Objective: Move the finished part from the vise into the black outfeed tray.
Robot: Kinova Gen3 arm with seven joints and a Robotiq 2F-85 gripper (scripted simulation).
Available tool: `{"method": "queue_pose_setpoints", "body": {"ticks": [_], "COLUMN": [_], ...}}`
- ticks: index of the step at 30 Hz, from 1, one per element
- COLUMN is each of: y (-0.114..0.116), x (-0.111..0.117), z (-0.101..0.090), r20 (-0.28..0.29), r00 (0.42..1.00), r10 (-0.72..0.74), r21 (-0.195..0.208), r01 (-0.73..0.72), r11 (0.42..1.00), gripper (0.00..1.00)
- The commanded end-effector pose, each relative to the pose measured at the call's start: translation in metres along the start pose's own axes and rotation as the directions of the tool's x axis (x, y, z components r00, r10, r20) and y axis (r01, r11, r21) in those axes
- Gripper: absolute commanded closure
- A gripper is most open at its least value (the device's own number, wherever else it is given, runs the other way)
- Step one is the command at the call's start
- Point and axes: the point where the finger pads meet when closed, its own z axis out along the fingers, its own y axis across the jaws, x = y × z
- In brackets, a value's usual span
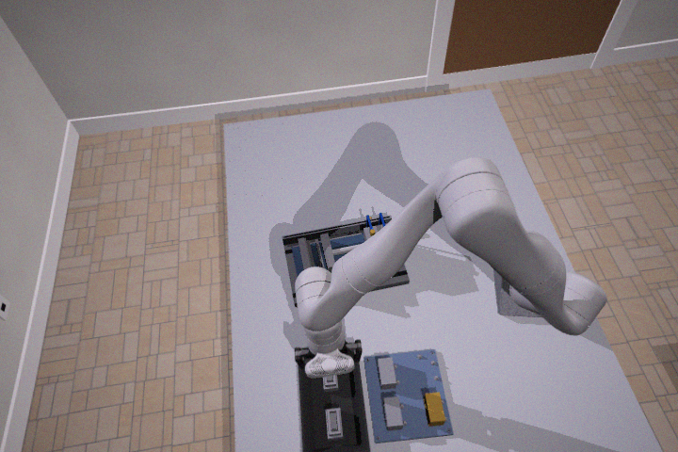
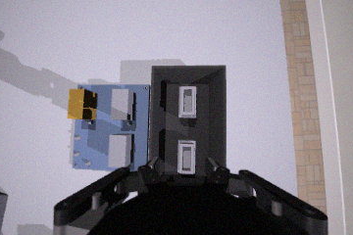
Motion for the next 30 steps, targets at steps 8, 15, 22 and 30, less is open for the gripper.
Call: {"method": "queue_pose_setpoints", "body": {"ticks": [8,15,22,30], "y": [0.006,0.005,0.005,0.005], "x": [-0.006,-0.006,-0.006,-0.006], "z": [-0.053,-0.079,-0.086,-0.087], "r20": [0.013,0.013,0.013,0.013], "r00": [1.000,1.000,1.000,1.000], "r10": [0.010,0.010,0.010,0.010], "r21": [-0.028,-0.028,-0.028,-0.028], "r01": [-0.010,-0.010,-0.010,-0.010], "r11": [1.000,1.000,1.000,1.000], "gripper": [0.33,0.33,0.33,1.00]}}
